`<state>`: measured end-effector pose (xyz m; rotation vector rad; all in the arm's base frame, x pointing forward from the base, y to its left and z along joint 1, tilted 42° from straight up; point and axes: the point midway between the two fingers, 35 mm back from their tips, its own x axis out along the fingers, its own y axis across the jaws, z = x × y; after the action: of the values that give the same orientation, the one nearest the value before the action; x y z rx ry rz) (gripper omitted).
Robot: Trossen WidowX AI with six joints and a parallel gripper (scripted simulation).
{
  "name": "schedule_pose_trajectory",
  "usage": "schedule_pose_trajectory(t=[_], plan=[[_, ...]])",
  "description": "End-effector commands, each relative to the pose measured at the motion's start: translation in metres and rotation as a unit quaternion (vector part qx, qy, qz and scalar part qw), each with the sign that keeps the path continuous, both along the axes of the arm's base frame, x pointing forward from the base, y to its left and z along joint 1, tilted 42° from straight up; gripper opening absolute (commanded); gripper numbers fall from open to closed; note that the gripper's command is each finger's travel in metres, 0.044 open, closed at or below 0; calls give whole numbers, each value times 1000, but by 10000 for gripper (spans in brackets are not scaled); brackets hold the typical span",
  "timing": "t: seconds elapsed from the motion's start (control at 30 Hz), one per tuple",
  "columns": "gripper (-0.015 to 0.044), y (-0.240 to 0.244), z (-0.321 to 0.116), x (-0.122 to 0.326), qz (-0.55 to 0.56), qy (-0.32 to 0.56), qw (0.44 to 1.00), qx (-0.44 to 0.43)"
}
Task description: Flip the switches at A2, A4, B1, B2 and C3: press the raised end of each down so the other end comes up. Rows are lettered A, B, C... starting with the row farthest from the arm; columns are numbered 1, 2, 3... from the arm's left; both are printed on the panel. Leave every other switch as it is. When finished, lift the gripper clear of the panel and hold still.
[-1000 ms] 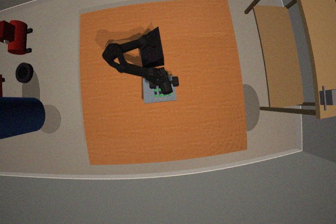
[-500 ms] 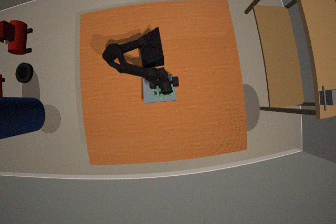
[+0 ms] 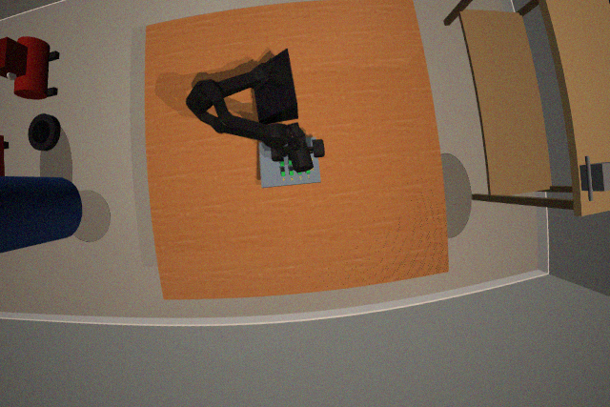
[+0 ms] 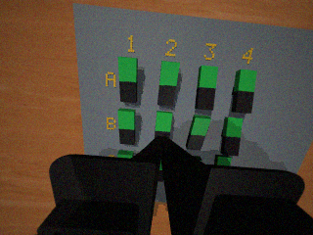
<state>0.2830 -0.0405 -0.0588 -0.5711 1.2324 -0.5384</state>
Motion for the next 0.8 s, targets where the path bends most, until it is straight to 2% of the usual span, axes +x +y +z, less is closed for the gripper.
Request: schedule_pose_trajectory(t=[0.0,0.23,0.47,0.77], plan=[[0,-1,-1,0,0,1,1000,0],[0,1,1,0,0,0,1000,0],[0,43,46,-13,-9,11,1000,3],[0,16,62,-36,-9,12,1000,2]])
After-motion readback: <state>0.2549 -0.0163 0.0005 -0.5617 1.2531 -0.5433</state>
